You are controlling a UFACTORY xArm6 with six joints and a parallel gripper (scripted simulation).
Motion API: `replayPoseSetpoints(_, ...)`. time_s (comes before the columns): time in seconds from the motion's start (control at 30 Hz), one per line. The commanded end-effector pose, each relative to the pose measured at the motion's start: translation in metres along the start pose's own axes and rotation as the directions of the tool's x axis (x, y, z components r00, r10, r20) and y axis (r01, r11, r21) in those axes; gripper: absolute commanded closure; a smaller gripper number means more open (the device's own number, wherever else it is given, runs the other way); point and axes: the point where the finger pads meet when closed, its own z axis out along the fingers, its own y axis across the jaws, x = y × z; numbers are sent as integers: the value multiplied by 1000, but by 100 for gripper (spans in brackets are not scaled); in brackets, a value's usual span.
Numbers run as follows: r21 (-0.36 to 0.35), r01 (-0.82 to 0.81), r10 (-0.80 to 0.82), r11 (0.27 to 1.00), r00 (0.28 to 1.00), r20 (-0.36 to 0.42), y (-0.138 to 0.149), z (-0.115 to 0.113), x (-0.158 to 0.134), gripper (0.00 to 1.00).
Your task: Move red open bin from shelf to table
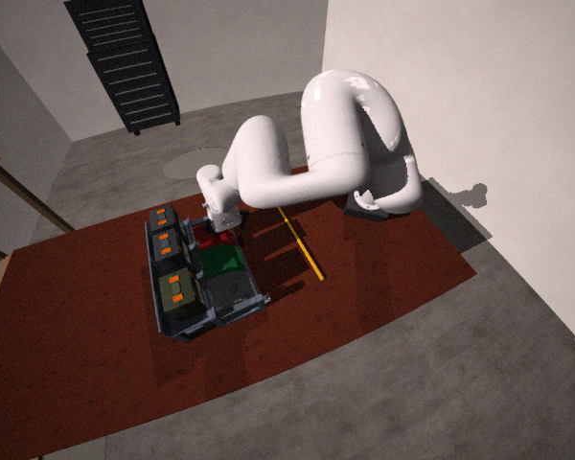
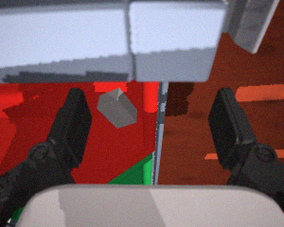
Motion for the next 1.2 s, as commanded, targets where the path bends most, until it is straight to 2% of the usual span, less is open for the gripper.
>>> replayPoseSetpoints(0.0,3,1,-1,1000,1000,-2,-1,-1,0,0)
replayPoseSetpoints(1.1,3,1,-1,1000,1000,-2,-1,-3,0,0)
replayPoseSetpoints(1.13,3,1,-1,1000,1000,-2,-1,-3,0,100)
replayPoseSetpoints(1.17,3,1,-1,1000,1000,-2,-1,-3,0,100)
